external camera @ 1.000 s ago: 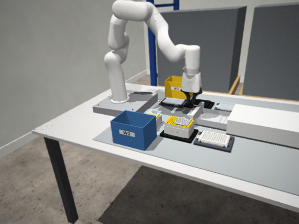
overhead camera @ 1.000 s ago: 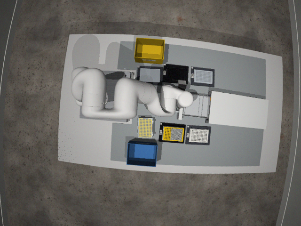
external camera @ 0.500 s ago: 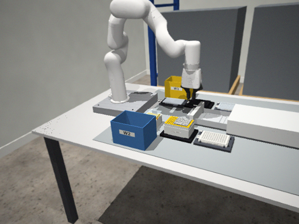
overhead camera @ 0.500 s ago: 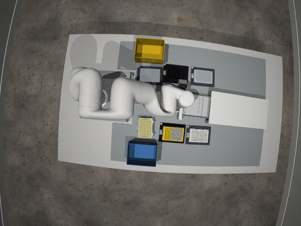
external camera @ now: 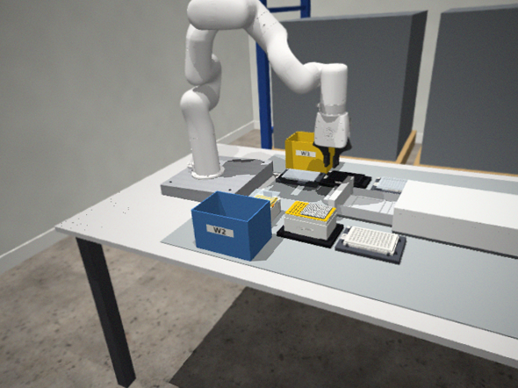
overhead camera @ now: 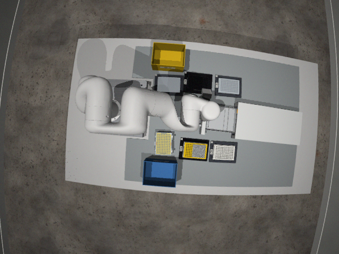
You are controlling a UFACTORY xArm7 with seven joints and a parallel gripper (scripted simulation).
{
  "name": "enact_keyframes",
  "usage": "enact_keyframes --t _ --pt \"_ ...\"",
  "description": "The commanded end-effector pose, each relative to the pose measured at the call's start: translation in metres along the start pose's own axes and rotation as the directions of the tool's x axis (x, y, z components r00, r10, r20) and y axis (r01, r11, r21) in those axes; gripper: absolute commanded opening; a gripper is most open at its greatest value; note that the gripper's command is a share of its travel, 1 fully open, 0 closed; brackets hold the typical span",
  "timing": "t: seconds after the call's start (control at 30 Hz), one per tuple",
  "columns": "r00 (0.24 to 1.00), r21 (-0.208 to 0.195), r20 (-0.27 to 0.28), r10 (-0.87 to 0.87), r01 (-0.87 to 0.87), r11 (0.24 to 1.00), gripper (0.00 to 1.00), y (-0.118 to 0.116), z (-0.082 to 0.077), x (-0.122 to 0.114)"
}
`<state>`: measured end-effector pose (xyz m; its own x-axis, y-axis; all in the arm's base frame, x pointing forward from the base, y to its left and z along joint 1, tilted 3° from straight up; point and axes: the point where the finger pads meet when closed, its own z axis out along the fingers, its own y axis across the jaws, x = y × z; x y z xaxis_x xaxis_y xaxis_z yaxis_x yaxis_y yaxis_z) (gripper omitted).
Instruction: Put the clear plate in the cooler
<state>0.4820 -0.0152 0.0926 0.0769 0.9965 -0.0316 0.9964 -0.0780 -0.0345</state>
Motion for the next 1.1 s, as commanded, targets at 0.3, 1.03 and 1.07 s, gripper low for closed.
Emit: enact_keyframes --t 0.3,1.03,1.07 --pt "0.973 -0.004 -0.002 0.231 -0.231 0.973 1.0 0.025 -0.003 0.026" --pt "0.672 -0.002 -0.004 0.74 -0.74 0.672 1.0 0.084 -0.004 0.094" --pt "0.647 -0.002 -0.005 0.762 -0.762 0.647 1.0 0.087 -0.004 0.098"
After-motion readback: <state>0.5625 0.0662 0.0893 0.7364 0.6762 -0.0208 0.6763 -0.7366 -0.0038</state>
